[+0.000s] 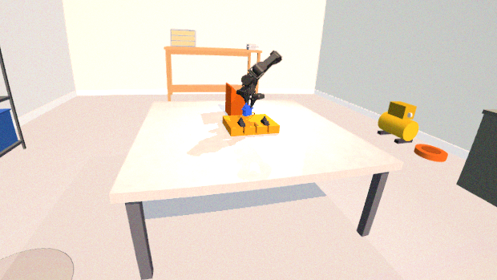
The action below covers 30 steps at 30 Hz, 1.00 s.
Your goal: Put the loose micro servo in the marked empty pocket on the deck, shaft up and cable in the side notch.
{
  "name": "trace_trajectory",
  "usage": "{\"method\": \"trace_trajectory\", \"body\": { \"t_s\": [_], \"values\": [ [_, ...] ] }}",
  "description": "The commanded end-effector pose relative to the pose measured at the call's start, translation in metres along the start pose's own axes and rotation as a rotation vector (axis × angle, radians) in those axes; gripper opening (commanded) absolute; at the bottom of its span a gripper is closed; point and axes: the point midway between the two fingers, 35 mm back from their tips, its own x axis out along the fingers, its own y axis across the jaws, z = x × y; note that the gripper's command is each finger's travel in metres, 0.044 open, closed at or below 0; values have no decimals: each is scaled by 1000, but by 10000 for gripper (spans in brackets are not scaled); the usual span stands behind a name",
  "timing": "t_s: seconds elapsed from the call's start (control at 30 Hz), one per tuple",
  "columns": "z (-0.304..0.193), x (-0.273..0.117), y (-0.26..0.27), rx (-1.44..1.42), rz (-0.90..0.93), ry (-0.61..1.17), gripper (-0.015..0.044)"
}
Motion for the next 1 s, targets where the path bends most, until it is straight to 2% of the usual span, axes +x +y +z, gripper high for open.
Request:
{"method": "trace_trajectory", "body": {
  "t_s": [0.0, 0.97],
  "values": [
    [-1, 0, 0, 124, 4, 2, 0],
    [-1, 0, 0, 1134, 2, 4, 0]
  ]
}}
